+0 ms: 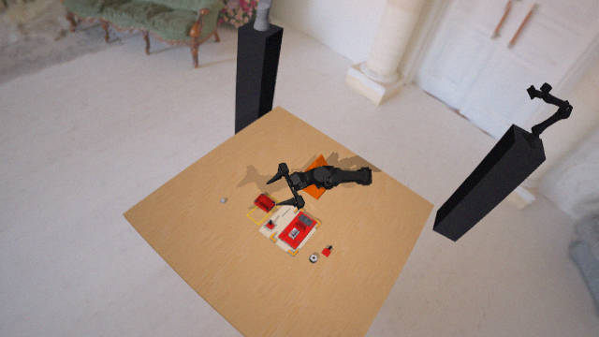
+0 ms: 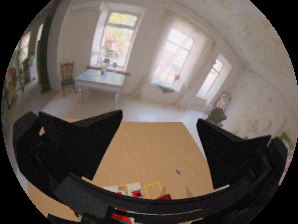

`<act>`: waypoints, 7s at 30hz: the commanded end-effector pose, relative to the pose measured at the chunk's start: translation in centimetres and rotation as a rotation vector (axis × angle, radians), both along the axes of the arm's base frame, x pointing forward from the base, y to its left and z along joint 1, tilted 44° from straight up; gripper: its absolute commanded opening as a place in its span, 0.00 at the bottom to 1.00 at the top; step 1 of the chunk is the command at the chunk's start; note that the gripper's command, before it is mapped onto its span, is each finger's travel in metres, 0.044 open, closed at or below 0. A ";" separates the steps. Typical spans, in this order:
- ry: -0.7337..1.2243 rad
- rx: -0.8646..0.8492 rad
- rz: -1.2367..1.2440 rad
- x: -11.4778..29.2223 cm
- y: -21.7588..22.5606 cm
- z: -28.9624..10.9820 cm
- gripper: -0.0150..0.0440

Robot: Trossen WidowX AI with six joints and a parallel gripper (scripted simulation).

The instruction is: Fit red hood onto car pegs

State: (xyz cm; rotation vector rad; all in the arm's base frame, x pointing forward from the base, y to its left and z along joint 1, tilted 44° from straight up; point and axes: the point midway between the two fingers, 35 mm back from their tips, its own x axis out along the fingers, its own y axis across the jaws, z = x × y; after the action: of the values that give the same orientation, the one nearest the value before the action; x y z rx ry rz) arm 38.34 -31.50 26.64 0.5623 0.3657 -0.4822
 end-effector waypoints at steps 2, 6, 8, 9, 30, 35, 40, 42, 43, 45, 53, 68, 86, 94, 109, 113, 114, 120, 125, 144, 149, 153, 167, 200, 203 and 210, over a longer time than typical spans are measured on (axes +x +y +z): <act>0.168 0.273 -0.030 -0.7 -0.1 -9.0 1.00; 0.298 0.485 -0.066 -2.0 0.7 -15.3 1.00; 0.363 0.591 -0.088 -2.9 1.3 -18.2 1.00; 0.396 0.644 -0.100 -3.4 1.7 -19.6 1.00; 0.946 1.503 -0.376 -14.3 12.2 -34.2 1.00; 0.945 1.503 -0.376 -13.5 12.4 -33.9 1.00; 0.945 1.503 -0.376 -13.5 12.6 -34.2 1.00; 0.945 1.503 -0.376 -13.4 12.8 -34.4 1.00; 0.945 1.503 -0.376 -13.4 12.8 -34.5 1.00; 0.945 1.503 -0.376 -13.4 12.9 -34.6 1.00; 0.945 1.503 -0.376 -13.3 13.4 -35.2 1.00; 0.945 1.504 -0.375 -13.2 14.4 -36.3 1.00; 0.945 1.504 -0.375 -13.0 15.5 -37.5 1.00; 0.945 1.505 -0.374 -13.0 16.0 -38.1 1.00; 0.945 1.505 -0.374 -12.9 16.5 -38.5 1.00; 0.945 1.505 -0.374 -12.9 16.6 -38.7 1.00; 0.945 1.505 -0.374 -12.9 16.6 -38.7 1.00; 0.945 1.505 -0.374 -12.8 16.8 -38.9 1.00; 0.945 1.505 -0.374 -12.8 17.0 -39.1 1.00; 0.945 1.506 -0.373 -12.7 17.6 -39.8 1.00; 0.945 1.498 -0.372 -12.7 17.4 -39.6 0.82; 0.945 1.498 -0.372 -12.7 17.4 -39.6 0.78; 0.947 1.498 -0.374 -13.0 16.4 -38.6 0.32; 0.934 1.390 -0.140 -13.8 12.5 -34.2 0.25; 0.926 1.346 -0.058 -13.8 12.5 -34.2 0.25; 0.903 1.237 0.131 -13.7 12.5 -34.1 0.25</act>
State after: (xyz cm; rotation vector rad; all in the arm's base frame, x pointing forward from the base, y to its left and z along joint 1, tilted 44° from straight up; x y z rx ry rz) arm 24.54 -18.96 -7.55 1.5683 1.6159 -0.3935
